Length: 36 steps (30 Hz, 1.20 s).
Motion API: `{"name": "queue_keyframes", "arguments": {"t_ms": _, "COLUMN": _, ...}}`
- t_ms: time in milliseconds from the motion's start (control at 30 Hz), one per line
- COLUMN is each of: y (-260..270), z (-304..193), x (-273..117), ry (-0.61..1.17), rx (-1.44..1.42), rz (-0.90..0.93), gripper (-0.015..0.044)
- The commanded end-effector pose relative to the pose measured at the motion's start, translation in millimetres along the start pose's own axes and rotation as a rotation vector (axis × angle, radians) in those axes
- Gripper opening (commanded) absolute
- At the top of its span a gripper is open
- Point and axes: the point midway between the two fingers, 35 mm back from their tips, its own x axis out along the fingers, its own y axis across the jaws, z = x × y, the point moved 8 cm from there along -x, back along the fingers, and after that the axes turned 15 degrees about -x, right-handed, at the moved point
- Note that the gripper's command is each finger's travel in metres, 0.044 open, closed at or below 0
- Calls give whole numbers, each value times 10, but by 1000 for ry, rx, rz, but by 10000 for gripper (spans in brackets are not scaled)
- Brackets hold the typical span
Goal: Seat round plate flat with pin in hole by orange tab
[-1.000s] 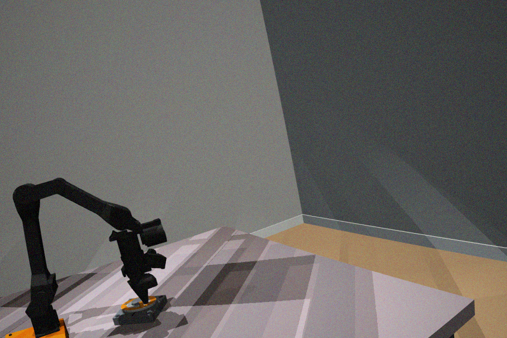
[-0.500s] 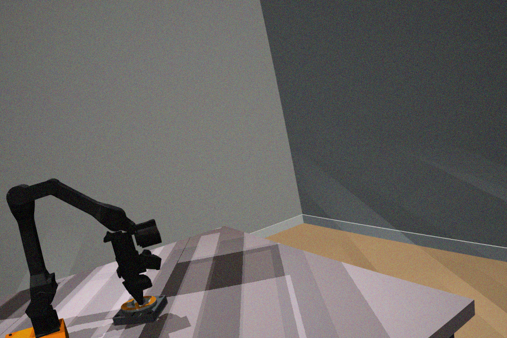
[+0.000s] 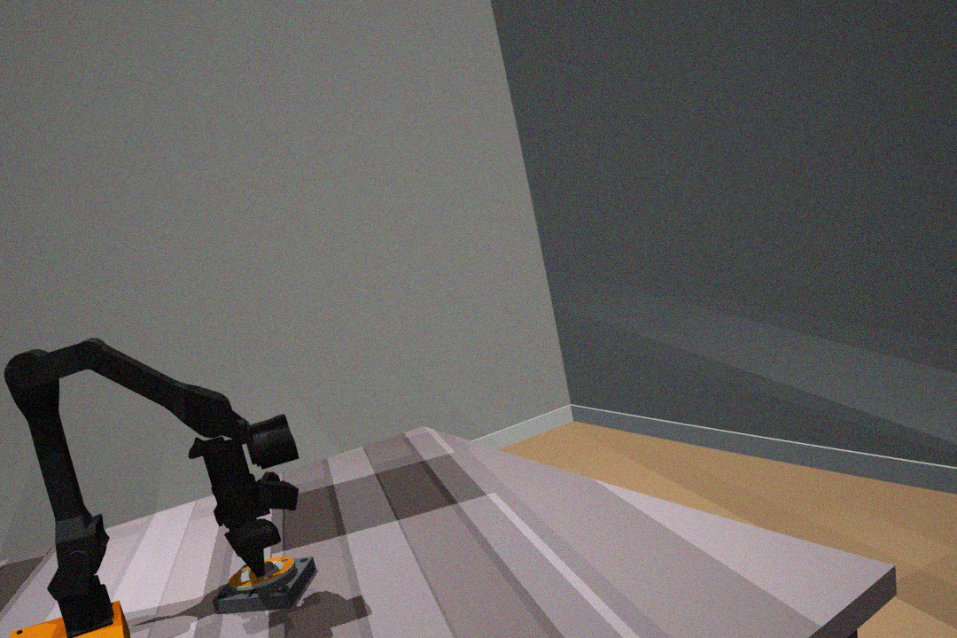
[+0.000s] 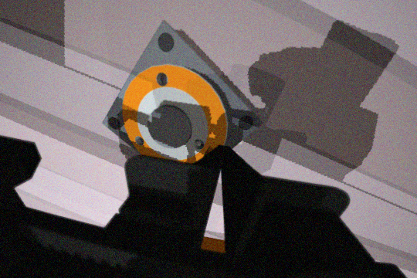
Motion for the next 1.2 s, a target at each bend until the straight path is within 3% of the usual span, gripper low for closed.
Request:
{"name": "queue_keyframes", "arguments": {"t_ms": 0, "y": 29, "z": -52, "x": 22, "ry": 15, "rx": -3, "rz": 5, "gripper": 0}}
{"name": "queue_keyframes", "arguments": {"t_ms": 333, "y": 57, "z": -89, "x": 25, "ry": 15, "rx": -3, "rz": 5, "gripper": 0}}
{"name": "queue_keyframes", "arguments": {"t_ms": 633, "y": 62, "z": -101, "x": -376, "ry": 15, "rx": -3, "rz": 5, "gripper": 0}}
{"name": "queue_keyframes", "arguments": {"t_ms": 1167, "y": 54, "z": -84, "x": -315, "ry": 14, "rx": -6, "rz": 6, "gripper": 0}}
